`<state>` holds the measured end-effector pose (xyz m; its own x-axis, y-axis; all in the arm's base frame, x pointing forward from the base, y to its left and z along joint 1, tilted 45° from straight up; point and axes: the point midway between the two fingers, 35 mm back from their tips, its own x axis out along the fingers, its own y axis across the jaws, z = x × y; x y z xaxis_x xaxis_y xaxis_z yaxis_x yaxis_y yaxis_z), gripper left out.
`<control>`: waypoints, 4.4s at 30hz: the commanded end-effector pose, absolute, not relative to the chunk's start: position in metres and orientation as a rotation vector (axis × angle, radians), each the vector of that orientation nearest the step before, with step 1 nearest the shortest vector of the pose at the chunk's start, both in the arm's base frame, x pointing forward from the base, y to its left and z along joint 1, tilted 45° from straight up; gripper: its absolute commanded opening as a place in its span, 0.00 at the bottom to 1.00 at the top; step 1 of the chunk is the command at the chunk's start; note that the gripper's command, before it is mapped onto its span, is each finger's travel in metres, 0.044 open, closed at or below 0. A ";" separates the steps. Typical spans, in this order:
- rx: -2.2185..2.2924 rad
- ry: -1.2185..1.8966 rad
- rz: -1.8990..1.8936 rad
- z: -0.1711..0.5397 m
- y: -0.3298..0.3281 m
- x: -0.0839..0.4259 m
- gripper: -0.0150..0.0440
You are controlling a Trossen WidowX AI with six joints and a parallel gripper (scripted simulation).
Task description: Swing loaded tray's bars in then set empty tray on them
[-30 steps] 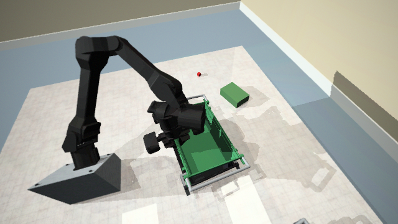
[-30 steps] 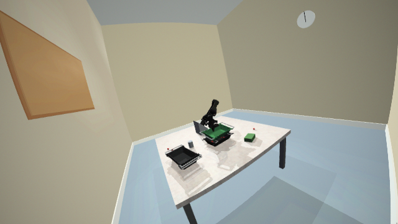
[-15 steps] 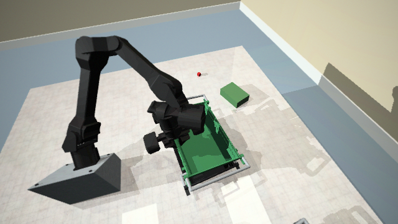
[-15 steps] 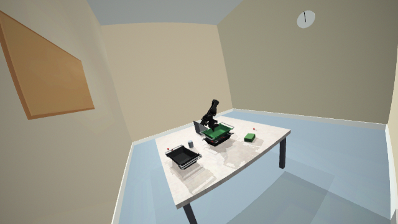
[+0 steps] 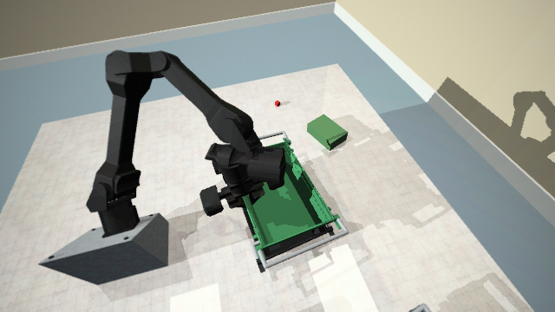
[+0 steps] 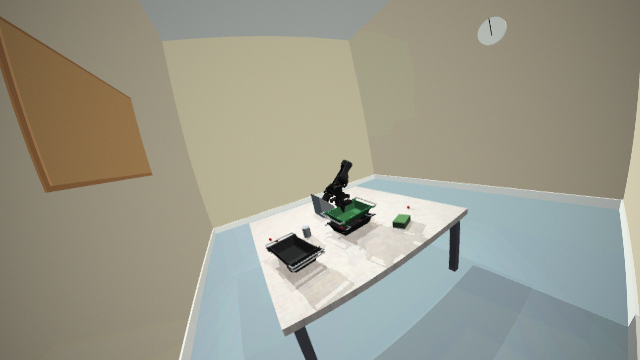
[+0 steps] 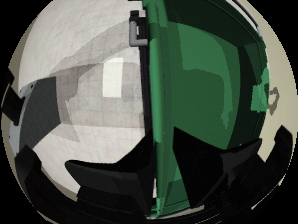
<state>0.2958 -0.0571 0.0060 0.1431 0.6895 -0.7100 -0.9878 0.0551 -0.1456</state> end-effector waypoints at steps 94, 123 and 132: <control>-0.694 0.546 1.392 -0.005 -0.043 0.289 0.25; -0.694 0.546 1.392 -0.005 -0.043 0.289 0.25; -0.694 0.546 1.392 -0.005 -0.043 0.289 0.25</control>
<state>0.2944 -0.0501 -0.0018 0.1439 0.6874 -0.7119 -0.9877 0.0548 -0.1467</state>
